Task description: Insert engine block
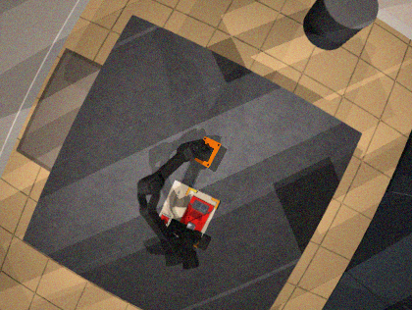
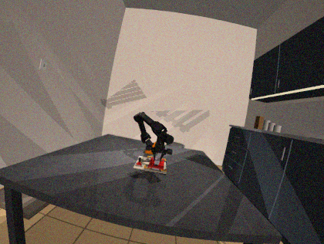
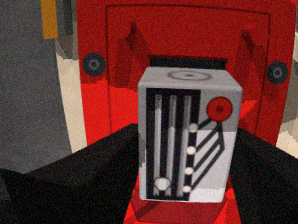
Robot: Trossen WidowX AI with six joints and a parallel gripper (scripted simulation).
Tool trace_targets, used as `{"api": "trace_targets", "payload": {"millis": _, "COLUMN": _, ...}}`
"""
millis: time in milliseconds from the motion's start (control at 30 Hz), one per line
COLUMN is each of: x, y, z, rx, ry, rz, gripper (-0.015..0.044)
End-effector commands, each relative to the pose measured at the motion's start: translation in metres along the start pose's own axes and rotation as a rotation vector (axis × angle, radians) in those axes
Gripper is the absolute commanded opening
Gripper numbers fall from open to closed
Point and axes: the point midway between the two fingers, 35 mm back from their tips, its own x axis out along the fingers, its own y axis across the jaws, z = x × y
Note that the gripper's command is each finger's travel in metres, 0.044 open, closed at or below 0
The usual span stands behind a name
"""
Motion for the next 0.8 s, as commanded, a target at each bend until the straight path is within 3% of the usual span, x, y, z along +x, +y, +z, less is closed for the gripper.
{"api": "trace_targets", "payload": {"millis": 0, "x": 0.0004, "y": 0.0000, "z": 0.0006, "rx": -0.005, "ry": -0.004, "rz": -0.002, "gripper": 0.0159}}
{"api": "trace_targets", "payload": {"millis": 767, "x": 0.0040, "y": 0.0000, "z": 0.0006, "rx": -0.005, "ry": -0.004, "rz": -0.002, "gripper": 0.0159}}
